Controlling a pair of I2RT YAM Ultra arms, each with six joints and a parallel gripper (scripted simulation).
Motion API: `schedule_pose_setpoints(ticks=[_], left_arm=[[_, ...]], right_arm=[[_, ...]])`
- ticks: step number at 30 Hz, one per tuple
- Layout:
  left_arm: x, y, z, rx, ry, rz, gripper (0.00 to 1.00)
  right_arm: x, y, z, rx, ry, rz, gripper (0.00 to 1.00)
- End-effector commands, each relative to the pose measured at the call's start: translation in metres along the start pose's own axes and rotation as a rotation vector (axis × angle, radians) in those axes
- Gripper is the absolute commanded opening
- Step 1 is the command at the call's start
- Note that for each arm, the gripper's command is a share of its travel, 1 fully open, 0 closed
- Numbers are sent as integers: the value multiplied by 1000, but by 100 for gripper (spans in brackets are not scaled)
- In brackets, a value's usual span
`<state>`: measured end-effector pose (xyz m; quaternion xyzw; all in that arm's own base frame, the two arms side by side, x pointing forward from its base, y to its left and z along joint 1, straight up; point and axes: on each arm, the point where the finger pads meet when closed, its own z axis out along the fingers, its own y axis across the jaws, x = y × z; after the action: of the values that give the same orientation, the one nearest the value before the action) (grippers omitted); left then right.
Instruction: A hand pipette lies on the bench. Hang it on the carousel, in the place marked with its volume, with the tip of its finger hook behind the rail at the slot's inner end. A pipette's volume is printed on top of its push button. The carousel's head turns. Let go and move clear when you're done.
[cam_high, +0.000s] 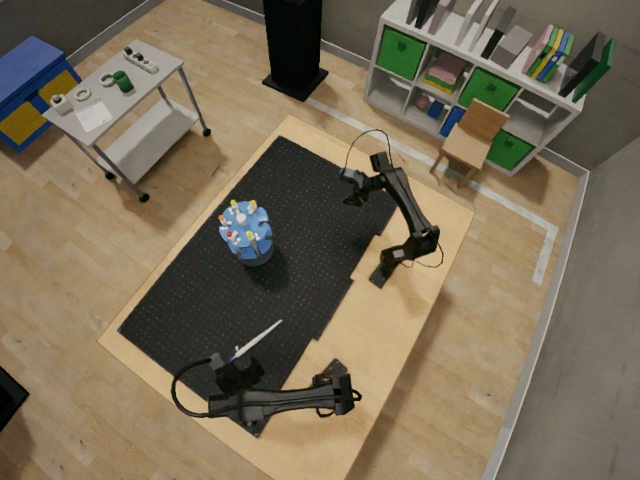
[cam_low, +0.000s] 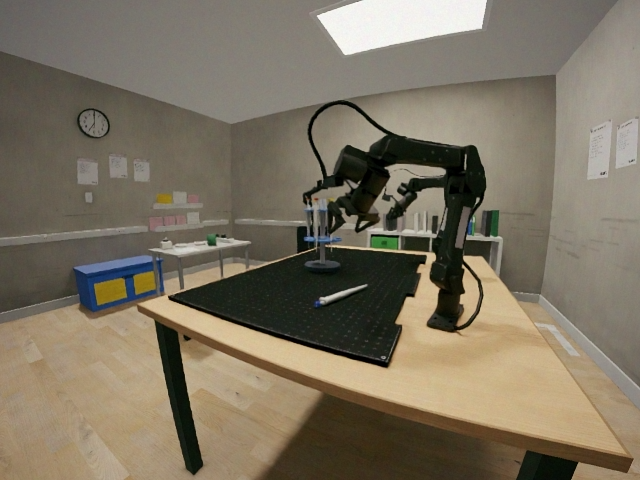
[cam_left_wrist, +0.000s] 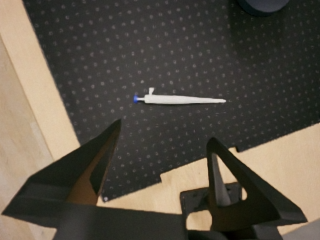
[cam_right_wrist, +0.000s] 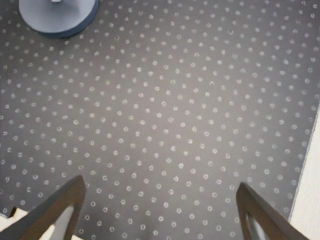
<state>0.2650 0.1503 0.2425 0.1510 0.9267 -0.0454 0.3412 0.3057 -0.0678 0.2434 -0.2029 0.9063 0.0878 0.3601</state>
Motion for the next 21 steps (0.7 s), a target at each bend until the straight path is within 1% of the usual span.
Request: schedule_pose_setpoints(ticks=[1,4,5,13,21], left_arm=[[-13,6,-2,-101,-97,-122,100],[-12,11,-4,-106,-87,-130,100],[-14,1,2,-111,-106,-157,49],[-32,-43,34,-134,-241,-421,49],[-34,-47,37,-134,-243,-425,49]], right_arm=[[-8,-3,-5,12,-32,-18,100],[-8,-3,-5,12,-32,-18,100],[-8,-3,-5,12,-32,-18,100],[-8,-3,-5,12,-32,-18,100],[-8,-3,-5,12,-32,-18,100]])
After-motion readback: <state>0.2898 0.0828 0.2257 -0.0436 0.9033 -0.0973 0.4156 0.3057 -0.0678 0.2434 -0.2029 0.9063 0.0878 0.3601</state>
